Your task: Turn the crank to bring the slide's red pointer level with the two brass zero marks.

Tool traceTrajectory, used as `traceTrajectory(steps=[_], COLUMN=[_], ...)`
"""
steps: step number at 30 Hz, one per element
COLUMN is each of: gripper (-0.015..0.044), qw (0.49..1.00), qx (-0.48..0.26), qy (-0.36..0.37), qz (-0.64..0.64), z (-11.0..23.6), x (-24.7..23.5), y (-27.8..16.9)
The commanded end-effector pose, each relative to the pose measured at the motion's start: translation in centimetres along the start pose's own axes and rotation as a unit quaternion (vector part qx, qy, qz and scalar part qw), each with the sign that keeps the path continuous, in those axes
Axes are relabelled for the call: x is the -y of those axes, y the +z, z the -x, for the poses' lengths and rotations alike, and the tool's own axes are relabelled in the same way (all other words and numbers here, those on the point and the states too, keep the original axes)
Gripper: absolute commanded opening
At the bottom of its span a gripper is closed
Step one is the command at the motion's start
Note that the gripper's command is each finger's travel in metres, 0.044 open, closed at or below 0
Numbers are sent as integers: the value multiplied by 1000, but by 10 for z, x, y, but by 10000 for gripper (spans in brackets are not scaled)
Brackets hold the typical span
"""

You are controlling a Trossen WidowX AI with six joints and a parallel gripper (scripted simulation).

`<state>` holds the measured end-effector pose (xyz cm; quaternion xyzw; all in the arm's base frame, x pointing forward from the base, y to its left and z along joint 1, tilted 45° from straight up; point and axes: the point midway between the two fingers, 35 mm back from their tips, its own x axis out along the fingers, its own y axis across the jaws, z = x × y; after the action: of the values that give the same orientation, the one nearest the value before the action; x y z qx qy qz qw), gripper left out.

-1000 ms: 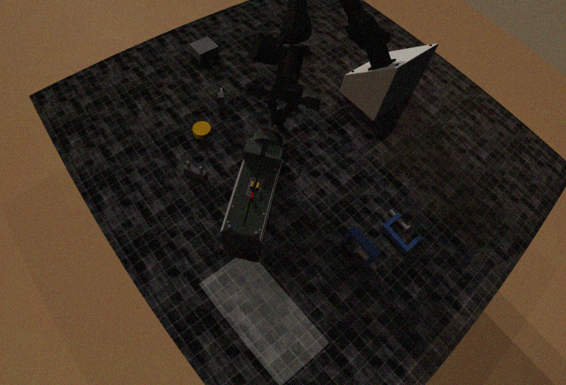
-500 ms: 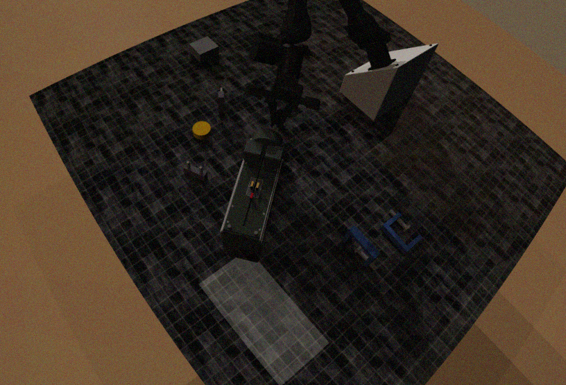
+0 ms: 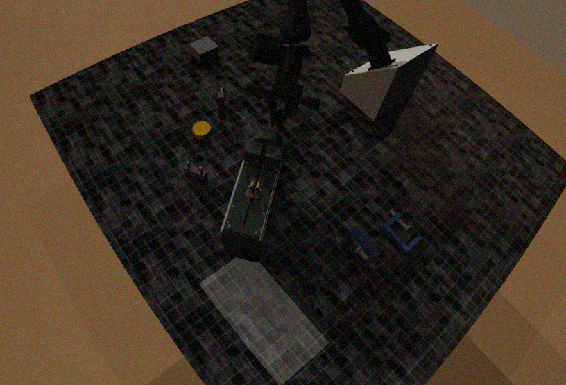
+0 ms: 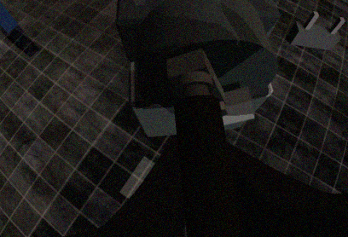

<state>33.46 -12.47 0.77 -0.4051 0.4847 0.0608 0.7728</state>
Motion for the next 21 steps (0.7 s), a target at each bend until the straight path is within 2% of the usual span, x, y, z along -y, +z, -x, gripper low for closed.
traceTrajectory(steps=[1, 4, 21], gripper=[0, 0, 440], qw=[1000, 1000, 1000], qx=[0, 0, 0], qy=[0, 0, 0], qz=[0, 0, 0], z=[0, 0, 0], x=[0, 0, 0], y=[0, 0, 0])
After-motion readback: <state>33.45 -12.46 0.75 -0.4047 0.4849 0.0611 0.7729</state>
